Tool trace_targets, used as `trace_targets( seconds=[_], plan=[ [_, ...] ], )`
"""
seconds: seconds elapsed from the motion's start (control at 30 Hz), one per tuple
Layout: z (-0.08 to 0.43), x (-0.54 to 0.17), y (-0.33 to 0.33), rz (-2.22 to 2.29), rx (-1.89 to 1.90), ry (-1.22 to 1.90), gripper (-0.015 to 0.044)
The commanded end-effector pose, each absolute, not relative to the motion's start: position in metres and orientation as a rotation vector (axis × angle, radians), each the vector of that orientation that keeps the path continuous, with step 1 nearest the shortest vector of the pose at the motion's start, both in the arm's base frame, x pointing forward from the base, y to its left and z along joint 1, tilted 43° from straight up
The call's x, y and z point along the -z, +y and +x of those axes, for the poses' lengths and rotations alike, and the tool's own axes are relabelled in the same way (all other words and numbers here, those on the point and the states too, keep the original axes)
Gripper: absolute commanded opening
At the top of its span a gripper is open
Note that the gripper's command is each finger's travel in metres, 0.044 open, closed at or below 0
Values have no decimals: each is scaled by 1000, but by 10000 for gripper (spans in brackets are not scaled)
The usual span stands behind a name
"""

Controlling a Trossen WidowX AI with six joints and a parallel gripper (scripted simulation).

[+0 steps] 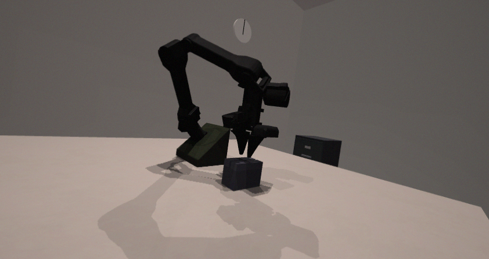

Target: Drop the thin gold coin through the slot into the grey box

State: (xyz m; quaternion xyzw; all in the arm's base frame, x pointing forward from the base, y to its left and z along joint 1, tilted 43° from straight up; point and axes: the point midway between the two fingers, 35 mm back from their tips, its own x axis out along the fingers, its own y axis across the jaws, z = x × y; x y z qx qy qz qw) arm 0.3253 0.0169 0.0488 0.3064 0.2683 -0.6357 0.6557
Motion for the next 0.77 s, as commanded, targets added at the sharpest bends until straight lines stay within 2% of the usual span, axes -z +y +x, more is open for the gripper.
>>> trace_targets(
  seconds=[0.0,0.33,0.73],
  plan=[
    [325,-49,17,695,1442,608,187],
    [321,-88,51,688,1442,609,440],
    [319,-95,57,686,1442,608,440]
  ],
)
